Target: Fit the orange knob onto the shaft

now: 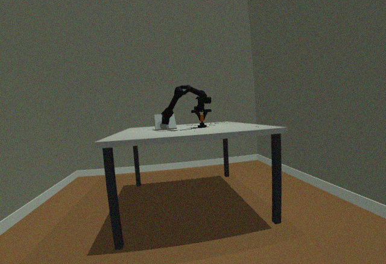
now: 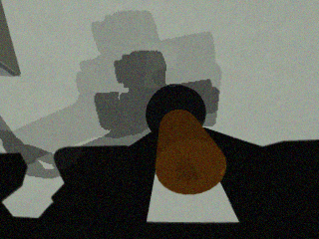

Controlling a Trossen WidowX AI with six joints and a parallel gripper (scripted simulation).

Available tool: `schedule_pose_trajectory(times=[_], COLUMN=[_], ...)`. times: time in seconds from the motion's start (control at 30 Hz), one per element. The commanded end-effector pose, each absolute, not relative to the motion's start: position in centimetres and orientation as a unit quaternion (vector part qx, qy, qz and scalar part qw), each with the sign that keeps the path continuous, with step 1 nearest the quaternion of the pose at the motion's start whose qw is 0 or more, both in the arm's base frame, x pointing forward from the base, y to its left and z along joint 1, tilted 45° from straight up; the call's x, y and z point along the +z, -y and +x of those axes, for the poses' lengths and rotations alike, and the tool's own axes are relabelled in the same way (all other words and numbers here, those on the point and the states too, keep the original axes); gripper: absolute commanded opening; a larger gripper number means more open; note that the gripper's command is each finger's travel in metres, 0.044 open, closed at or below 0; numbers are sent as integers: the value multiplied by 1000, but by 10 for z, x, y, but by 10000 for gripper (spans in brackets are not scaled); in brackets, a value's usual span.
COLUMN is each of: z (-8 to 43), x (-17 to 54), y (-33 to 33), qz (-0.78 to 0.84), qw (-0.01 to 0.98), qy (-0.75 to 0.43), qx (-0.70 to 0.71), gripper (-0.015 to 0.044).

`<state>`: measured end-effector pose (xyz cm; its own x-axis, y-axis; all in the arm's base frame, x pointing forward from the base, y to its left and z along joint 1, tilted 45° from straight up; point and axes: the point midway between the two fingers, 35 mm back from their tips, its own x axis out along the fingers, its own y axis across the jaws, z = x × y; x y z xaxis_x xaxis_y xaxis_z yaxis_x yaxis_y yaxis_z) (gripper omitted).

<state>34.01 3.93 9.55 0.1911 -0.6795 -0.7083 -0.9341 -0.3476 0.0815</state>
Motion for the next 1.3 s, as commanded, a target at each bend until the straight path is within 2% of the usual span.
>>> schedule_pose_trajectory(times=[0.0, 0.37, 1.27], z=[340, 340, 340], x=[98, 97, 99], y=[-41, -39, -41], qz=[-750, -765, -765], qw=[186, 107, 107], qy=[-538, -500, -500], qx=[337, 392, 392], gripper=[0, 0, 0])
